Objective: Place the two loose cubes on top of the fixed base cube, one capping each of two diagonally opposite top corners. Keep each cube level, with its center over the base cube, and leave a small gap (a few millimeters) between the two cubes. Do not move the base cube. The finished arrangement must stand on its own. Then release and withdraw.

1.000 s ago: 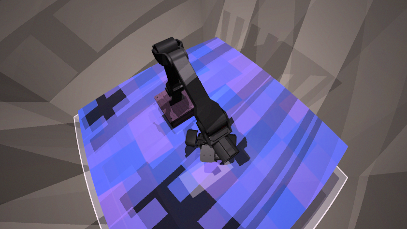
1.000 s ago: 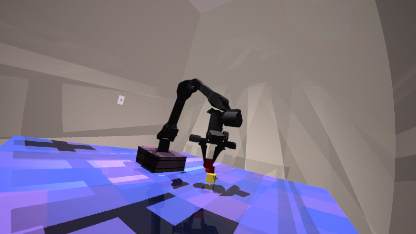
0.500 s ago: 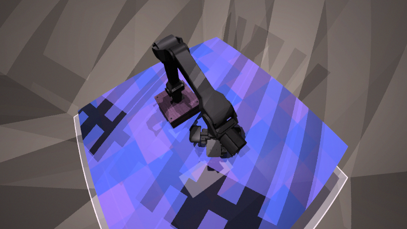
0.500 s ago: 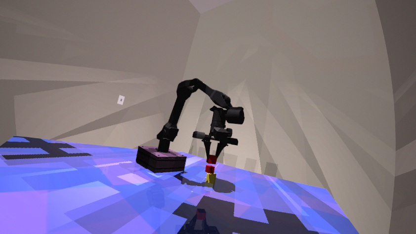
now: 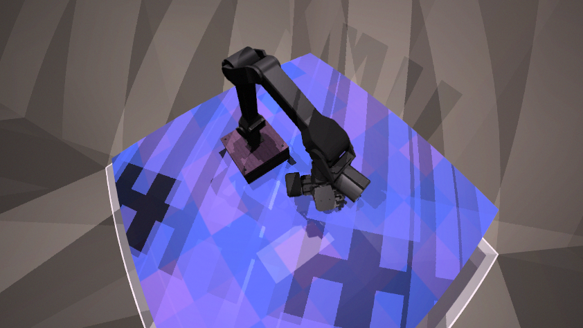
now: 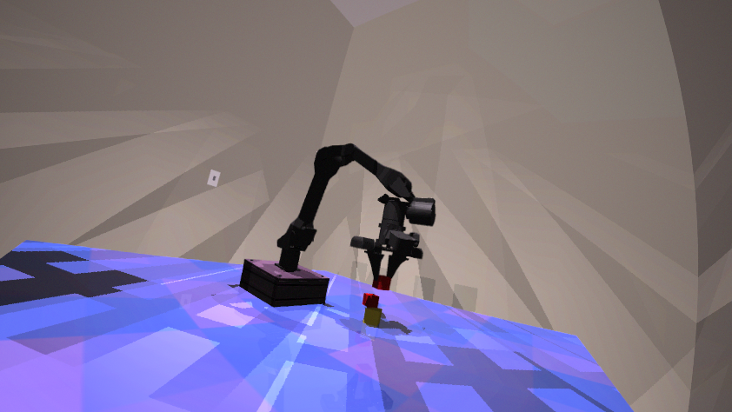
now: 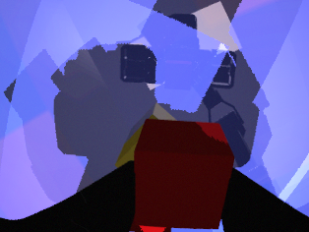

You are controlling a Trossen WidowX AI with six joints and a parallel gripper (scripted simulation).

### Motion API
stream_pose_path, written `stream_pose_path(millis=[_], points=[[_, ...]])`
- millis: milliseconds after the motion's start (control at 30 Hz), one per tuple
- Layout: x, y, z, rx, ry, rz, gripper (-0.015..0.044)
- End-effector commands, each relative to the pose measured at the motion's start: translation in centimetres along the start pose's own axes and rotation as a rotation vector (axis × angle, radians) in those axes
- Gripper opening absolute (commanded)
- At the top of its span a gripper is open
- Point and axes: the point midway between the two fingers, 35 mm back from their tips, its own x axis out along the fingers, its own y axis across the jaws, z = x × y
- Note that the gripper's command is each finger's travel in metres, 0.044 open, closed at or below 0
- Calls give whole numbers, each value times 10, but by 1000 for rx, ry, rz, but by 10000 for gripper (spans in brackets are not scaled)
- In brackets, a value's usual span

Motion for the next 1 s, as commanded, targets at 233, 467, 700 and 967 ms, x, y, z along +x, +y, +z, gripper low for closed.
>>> stream_pose_path(millis=[233, 467, 700, 967], points=[[2, 21, -22, -123, -3, -2, 105], [15, 21, -22, -123, -2, -2, 105], [32, 20, -23, -124, -2, -2, 105], [32, 20, -23, -124, -2, -2, 105]])
